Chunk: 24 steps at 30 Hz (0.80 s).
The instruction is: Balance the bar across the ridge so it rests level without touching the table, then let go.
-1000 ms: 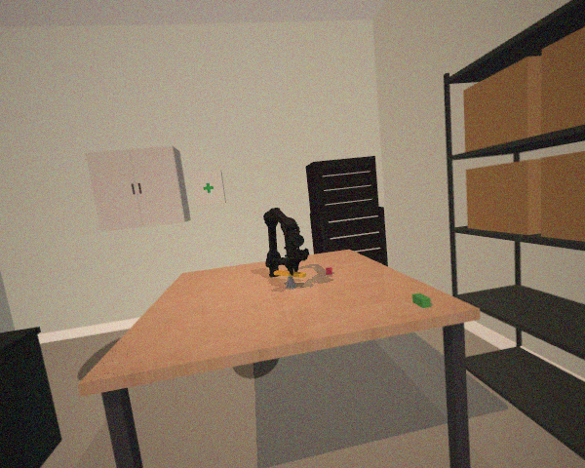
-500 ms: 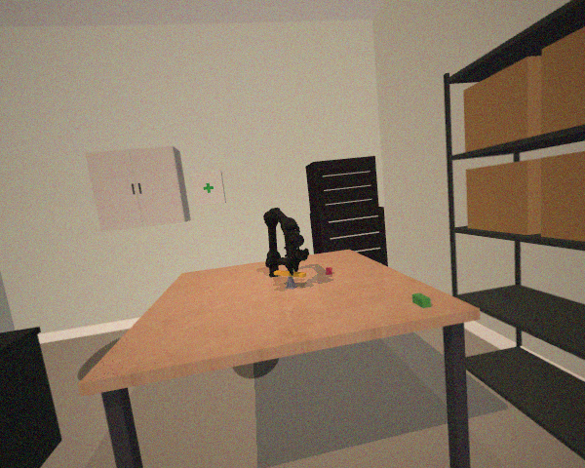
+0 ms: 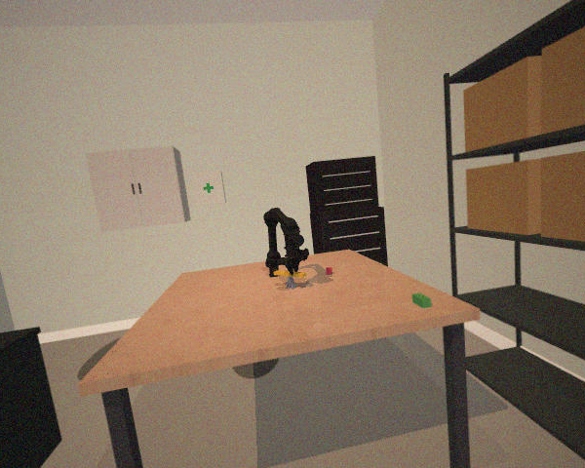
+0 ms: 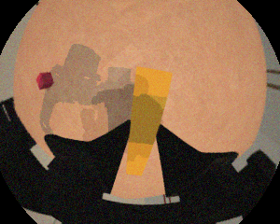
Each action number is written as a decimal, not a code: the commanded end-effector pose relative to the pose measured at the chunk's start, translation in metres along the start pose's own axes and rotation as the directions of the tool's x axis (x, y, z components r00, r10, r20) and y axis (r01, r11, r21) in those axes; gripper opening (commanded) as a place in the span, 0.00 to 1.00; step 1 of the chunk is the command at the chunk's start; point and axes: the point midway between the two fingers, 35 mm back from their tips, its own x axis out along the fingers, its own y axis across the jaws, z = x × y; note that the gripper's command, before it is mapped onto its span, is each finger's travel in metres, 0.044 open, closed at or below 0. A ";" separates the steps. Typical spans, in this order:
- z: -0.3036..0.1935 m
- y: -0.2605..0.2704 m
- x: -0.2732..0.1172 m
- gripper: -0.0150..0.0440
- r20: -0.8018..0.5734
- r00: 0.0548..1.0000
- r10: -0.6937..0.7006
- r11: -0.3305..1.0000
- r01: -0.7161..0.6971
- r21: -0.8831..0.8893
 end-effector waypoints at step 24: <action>0.000 0.000 0.000 0.54 0.000 1.000 0.000 1.000 0.000 0.000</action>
